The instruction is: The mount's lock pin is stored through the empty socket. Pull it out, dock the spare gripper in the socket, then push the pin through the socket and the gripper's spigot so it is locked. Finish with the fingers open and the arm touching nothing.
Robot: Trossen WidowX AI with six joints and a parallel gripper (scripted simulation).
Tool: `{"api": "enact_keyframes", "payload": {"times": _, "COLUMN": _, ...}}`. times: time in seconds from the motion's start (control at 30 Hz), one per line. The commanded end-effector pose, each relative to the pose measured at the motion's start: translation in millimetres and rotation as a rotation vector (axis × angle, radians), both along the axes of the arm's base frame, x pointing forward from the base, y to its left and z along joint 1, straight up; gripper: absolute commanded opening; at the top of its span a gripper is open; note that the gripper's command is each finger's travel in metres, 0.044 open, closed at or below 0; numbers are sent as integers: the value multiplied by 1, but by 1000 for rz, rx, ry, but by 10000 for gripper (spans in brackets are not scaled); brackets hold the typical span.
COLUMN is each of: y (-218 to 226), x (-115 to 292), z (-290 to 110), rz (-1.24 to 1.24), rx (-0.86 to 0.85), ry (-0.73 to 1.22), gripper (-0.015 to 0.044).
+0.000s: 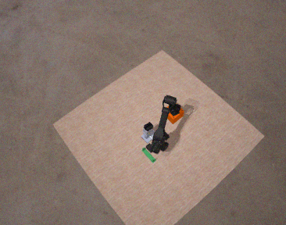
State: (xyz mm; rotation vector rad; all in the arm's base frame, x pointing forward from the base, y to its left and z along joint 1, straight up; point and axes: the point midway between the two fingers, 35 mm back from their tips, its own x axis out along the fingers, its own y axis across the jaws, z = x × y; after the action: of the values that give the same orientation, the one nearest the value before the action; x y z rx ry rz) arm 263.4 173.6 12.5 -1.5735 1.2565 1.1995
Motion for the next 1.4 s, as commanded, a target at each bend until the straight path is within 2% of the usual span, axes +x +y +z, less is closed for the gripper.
{"api": "enact_keyframes", "payload": {"times": 0.0, "y": 1, "x": 1, "z": -9, "rz": -4, "rx": 8, "ry": -3, "gripper": 0}}
{"api": "enact_keyframes", "payload": {"times": 1.37, "y": -27, "x": 7, "z": -6, "rz": -5, "rx": 8, "ry": 4, "gripper": 0}}
